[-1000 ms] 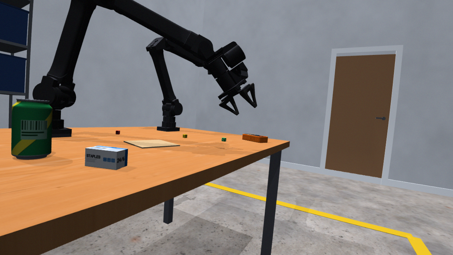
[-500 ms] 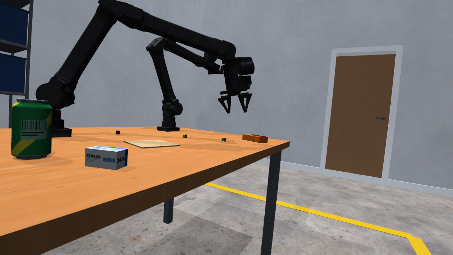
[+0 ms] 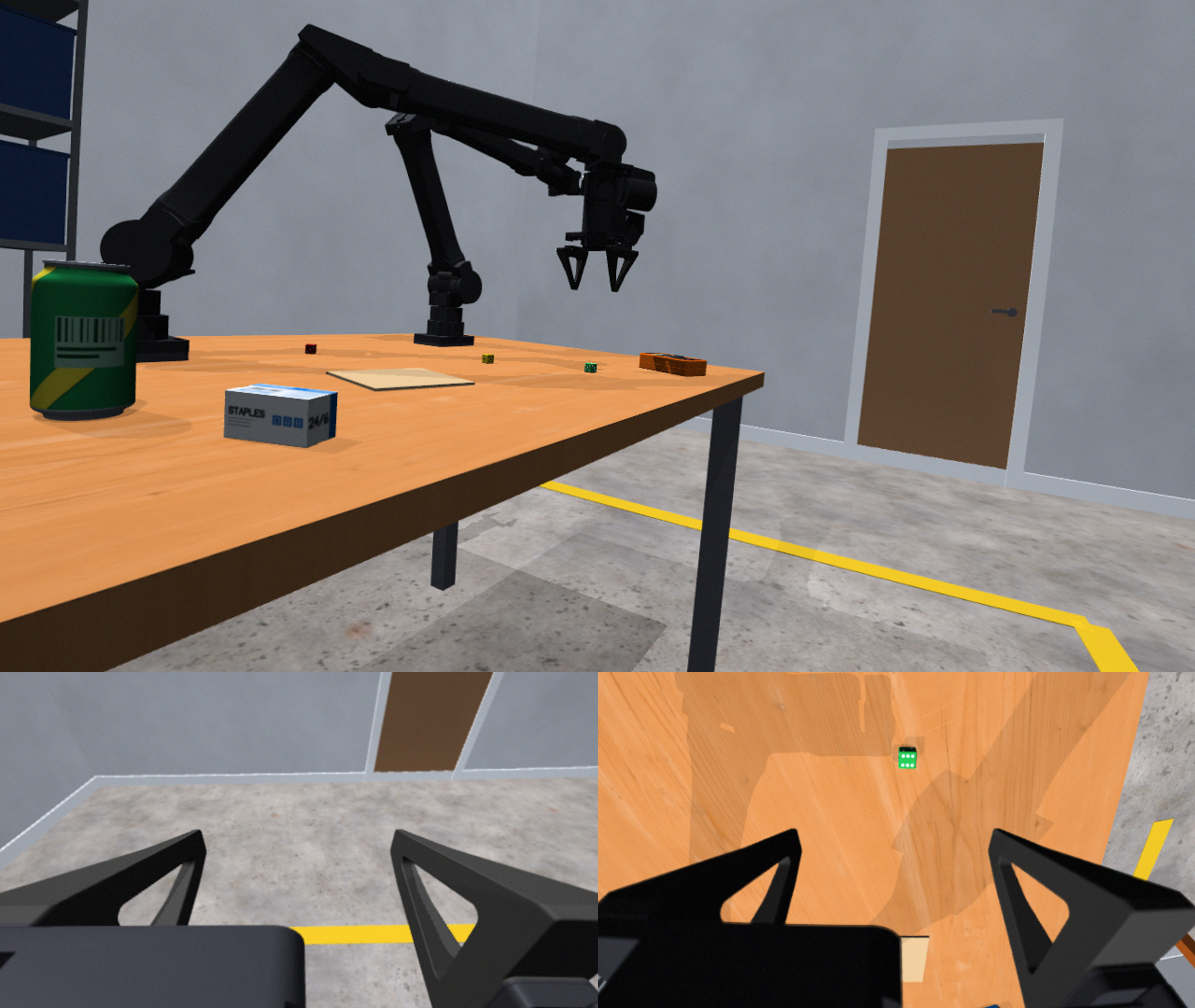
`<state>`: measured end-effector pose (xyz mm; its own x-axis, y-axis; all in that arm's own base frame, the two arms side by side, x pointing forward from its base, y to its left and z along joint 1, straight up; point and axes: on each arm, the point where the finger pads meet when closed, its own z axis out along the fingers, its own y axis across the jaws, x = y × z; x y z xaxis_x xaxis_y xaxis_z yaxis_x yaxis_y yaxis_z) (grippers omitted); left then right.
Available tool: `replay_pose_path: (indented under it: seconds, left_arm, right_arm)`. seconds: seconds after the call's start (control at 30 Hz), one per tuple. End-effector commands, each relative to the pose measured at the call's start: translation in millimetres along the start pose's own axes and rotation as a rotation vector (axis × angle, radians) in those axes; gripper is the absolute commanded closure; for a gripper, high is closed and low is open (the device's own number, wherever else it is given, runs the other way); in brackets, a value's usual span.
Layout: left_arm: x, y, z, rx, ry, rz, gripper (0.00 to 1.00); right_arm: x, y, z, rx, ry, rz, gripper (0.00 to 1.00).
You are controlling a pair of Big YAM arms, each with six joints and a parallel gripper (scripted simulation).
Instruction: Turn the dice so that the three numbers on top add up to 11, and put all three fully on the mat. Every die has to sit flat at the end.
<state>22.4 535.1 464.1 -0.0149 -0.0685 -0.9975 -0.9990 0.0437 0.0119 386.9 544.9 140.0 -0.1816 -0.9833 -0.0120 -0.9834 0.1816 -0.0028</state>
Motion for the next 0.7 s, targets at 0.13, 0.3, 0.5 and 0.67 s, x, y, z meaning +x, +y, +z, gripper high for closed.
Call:
replay_pose_path:
  seconds: [0.13, 0.3, 0.5, 0.67]
  left_arm:
    - [-37, 7, 7, -0.013, -0.069, -0.012, 0.00]
    - [-37, 7, 7, -0.013, -0.069, -0.012, 0.00]
    - [-37, 7, 7, -0.013, -0.069, -0.012, 0.00]
    - [-37, 7, 7, -0.013, -0.069, -0.012, 0.00]
  right_arm:
    - [-7, -12, -4, 0.011, -0.012, 0.020, 0.00]
    - [-7, -12, -4, 0.010, -0.013, 0.020, 0.00]
    - [-6, -15, -4, 0.010, -0.013, 0.024, 0.00]
    - [-6, -15, -4, 0.010, -0.013, 0.024, 0.00]
